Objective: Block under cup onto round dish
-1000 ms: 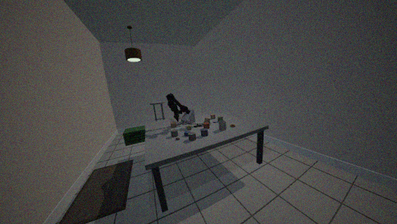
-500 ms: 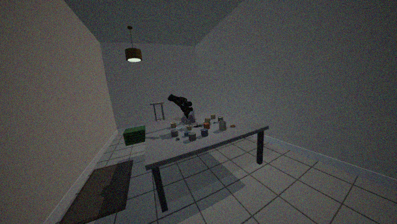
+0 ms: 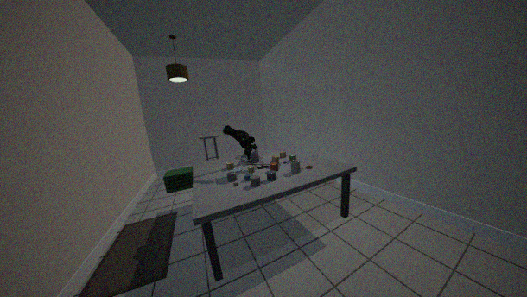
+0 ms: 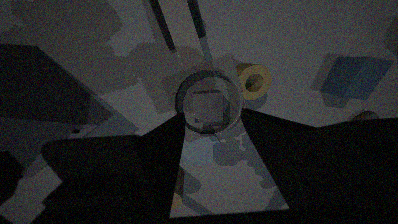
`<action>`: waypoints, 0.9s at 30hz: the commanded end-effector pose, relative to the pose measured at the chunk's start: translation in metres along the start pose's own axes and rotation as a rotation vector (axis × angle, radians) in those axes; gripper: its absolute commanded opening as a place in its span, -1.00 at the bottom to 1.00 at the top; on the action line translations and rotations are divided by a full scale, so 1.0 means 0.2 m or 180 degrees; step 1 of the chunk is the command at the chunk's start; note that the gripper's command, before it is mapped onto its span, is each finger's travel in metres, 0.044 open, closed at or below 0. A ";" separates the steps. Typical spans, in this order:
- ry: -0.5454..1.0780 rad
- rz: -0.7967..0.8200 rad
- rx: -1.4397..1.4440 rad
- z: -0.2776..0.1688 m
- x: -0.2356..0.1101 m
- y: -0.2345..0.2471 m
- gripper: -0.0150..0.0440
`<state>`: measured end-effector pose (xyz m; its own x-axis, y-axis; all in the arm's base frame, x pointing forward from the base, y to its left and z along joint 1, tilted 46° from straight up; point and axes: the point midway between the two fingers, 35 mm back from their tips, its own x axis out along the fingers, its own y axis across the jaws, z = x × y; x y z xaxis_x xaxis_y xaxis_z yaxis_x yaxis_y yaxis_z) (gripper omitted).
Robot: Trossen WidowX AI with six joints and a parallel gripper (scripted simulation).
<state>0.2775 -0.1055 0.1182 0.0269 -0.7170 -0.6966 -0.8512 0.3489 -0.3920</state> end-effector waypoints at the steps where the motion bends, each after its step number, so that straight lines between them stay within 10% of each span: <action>1: 0.0022 0.0020 -0.0024 0.00 0.04 0.01 0.39; 18: 0.0028 0.0016 -0.0024 0.00 0.16 0.01 0.39; 27: 0.0028 0.0016 -0.0024 0.00 0.16 0.01 -0.01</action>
<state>0.2761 -0.1284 0.0965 0.0201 -0.7205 -0.6931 -0.8526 0.3497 -0.3883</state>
